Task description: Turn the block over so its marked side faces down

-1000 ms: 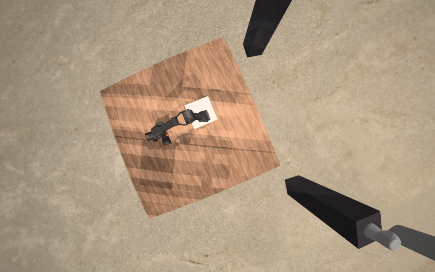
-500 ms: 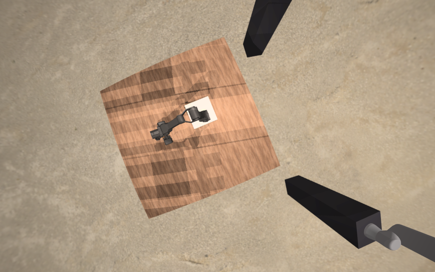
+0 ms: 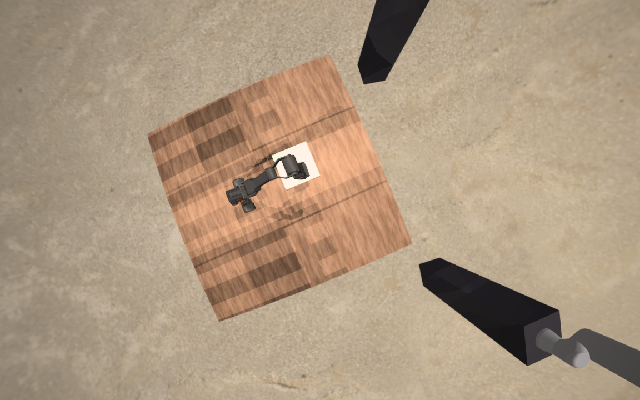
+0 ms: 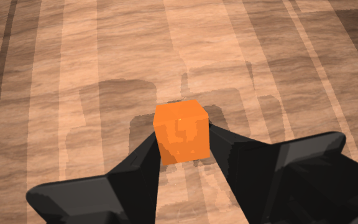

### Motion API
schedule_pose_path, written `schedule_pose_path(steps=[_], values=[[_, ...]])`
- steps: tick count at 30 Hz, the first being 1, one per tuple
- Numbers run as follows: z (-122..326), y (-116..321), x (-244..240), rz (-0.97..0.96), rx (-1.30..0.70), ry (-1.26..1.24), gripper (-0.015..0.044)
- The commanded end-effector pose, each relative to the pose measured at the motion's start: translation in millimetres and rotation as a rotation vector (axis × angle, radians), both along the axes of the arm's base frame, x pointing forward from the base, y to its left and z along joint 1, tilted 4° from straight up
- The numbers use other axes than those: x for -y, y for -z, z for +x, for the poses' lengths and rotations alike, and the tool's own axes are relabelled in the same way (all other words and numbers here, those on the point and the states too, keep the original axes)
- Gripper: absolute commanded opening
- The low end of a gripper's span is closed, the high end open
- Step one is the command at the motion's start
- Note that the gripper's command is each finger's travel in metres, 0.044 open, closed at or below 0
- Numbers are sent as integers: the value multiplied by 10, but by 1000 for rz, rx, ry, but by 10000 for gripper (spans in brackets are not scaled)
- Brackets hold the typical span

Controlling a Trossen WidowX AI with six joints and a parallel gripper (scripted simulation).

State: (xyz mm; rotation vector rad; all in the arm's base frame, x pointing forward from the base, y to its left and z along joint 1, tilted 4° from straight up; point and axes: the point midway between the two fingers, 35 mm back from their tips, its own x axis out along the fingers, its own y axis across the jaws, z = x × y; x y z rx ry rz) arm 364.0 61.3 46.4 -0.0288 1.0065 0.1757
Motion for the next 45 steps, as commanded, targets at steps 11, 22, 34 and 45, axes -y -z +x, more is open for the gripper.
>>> schedule_pose_path(steps=[11,22,34,45], values=[[65,220,-13,29,199,18,0],[-6,266,-9,58,369,28,0],[-86,216,2,78,480,34,0],[-86,216,2,78,480,34,0]])
